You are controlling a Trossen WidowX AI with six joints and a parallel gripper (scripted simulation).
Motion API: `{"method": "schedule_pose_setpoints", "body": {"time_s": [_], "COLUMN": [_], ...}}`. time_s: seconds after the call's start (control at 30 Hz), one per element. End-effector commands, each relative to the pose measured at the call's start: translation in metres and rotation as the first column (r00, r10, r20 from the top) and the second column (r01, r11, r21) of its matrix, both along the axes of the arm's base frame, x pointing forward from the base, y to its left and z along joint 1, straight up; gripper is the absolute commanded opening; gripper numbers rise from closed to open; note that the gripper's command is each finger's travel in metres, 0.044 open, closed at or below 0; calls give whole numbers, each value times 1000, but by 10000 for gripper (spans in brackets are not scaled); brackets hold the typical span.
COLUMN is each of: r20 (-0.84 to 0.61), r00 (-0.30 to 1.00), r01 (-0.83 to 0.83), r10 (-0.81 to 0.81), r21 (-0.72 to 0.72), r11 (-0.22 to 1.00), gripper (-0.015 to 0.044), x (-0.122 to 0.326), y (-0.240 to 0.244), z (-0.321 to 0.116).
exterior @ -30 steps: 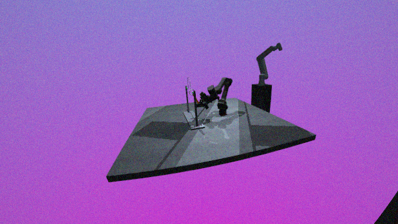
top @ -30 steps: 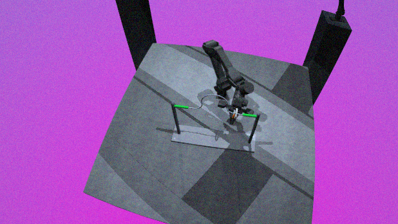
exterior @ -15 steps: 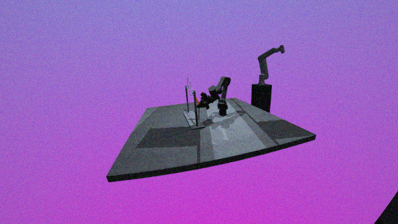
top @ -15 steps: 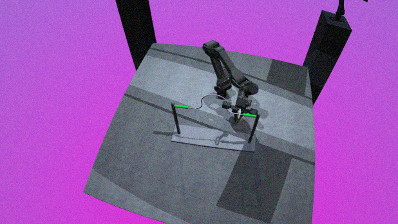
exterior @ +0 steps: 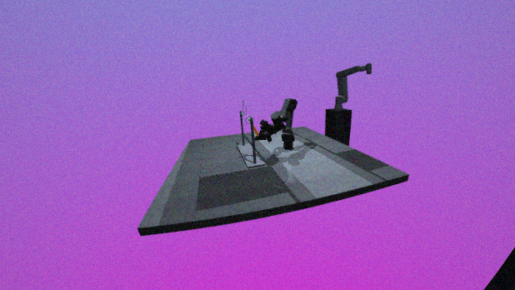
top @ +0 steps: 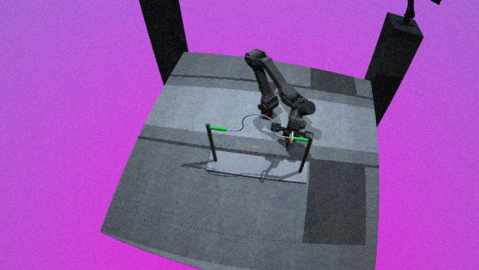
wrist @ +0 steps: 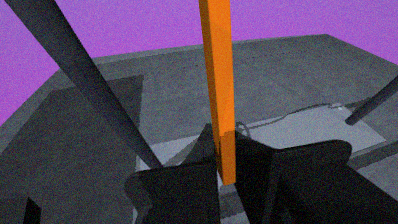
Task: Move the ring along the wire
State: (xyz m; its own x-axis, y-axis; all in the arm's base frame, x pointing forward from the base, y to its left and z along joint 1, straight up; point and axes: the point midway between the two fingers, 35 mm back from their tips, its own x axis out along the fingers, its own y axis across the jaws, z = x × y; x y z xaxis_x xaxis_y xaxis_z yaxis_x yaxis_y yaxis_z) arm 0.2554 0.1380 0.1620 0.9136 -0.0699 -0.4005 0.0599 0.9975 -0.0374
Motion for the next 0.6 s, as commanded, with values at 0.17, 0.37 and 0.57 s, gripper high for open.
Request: {"method": "schedule_pose_setpoints", "body": {"time_s": [0.17, 0.37, 0.57], "r20": [2, 2, 3], "r00": [1000, 1000, 1000], "r01": [4, 4, 4], "r10": [-4, -4, -4], "r21": [2, 3, 3], "r11": [1000, 1000, 1000], "gripper": [-150, -150, -150], "x": [1, 0, 0], "y": [11, 17, 20], "z": [1, 1, -1]}}
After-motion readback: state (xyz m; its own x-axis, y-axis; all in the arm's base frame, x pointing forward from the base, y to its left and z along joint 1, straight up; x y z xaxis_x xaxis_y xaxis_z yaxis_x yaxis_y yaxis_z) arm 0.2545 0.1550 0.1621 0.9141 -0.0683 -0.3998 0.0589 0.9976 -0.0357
